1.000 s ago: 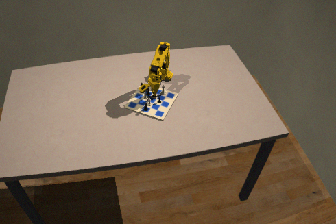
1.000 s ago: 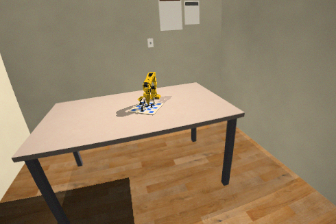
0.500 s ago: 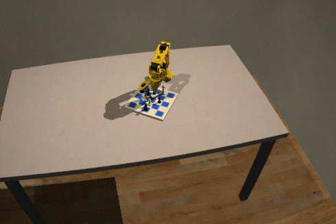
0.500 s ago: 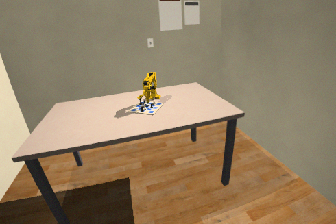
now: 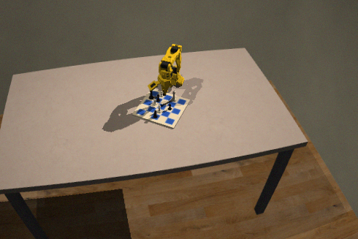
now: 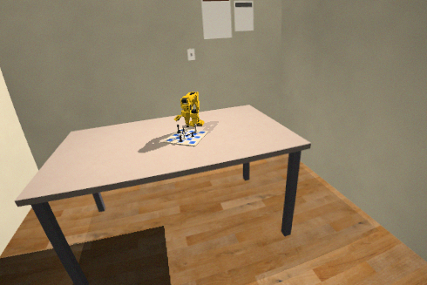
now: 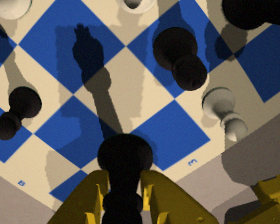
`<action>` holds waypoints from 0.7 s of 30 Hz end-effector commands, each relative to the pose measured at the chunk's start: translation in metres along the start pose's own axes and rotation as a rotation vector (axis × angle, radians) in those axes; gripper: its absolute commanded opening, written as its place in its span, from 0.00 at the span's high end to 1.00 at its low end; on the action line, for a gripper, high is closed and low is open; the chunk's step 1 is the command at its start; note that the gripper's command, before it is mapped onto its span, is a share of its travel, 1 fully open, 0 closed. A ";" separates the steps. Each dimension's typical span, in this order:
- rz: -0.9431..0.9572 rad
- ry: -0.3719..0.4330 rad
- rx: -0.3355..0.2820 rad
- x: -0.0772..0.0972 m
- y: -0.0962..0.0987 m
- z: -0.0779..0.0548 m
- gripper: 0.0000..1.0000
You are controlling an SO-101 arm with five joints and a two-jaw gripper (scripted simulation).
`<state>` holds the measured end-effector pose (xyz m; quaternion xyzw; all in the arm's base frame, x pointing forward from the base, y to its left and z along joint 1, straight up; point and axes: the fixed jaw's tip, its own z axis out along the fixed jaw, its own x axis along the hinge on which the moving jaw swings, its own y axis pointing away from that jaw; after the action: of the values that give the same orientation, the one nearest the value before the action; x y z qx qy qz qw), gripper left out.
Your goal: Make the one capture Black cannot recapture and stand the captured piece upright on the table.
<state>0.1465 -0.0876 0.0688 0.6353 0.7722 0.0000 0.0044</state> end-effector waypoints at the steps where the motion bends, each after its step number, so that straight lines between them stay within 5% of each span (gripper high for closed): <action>1: 0.004 -0.008 -0.009 -0.002 -0.001 -0.012 1.00; 21: 0.004 -0.009 -0.010 -0.002 -0.001 -0.023 1.00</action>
<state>0.1466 -0.0879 0.0894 0.6352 0.7723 0.0004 0.0080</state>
